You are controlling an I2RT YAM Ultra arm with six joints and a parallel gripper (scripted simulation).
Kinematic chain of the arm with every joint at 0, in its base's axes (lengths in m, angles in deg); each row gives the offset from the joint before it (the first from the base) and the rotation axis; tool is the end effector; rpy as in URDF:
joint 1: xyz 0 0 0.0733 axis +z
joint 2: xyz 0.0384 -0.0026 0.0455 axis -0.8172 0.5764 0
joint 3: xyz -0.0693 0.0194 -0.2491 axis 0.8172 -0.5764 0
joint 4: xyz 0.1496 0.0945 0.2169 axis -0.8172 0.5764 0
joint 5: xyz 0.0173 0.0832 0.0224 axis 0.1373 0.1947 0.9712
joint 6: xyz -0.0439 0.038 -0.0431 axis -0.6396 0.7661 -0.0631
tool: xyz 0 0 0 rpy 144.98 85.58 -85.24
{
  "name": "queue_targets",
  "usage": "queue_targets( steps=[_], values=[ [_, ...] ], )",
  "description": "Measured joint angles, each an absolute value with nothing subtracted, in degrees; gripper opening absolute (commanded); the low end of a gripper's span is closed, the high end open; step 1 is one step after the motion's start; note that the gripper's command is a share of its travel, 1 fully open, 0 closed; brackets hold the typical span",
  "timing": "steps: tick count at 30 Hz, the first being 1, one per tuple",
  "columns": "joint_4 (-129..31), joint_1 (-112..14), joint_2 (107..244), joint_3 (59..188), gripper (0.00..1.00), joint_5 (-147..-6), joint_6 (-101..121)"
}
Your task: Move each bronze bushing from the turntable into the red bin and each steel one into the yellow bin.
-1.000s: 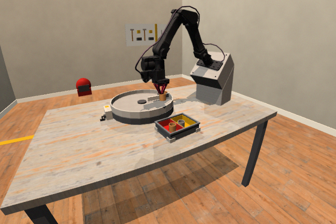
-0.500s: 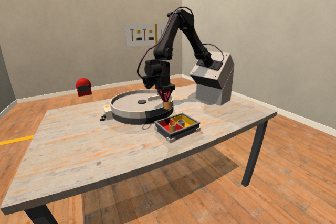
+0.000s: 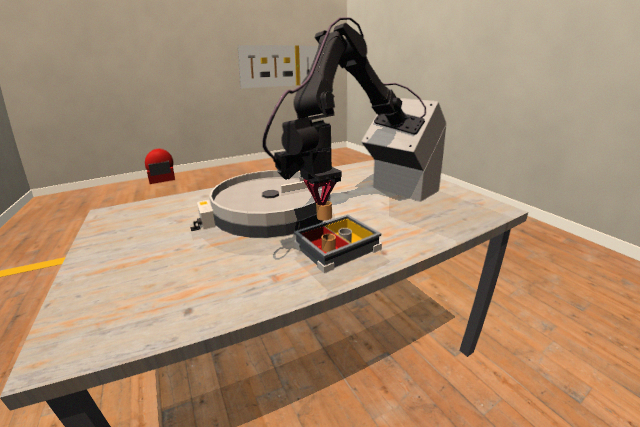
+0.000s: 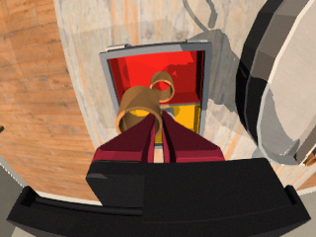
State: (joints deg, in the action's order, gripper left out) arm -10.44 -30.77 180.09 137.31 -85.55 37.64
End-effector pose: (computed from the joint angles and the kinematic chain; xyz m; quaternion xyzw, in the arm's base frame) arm 0.3707 0.1539 0.3228 0.0584 0.9222 0.0802 0.3738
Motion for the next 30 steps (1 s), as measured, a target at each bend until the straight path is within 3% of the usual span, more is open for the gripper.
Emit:
queue_targets(
  steps=[30],
  values=[
    [-6.65,-28.37,182.63,143.08,0.0,-88.19,40.28]
  ],
)
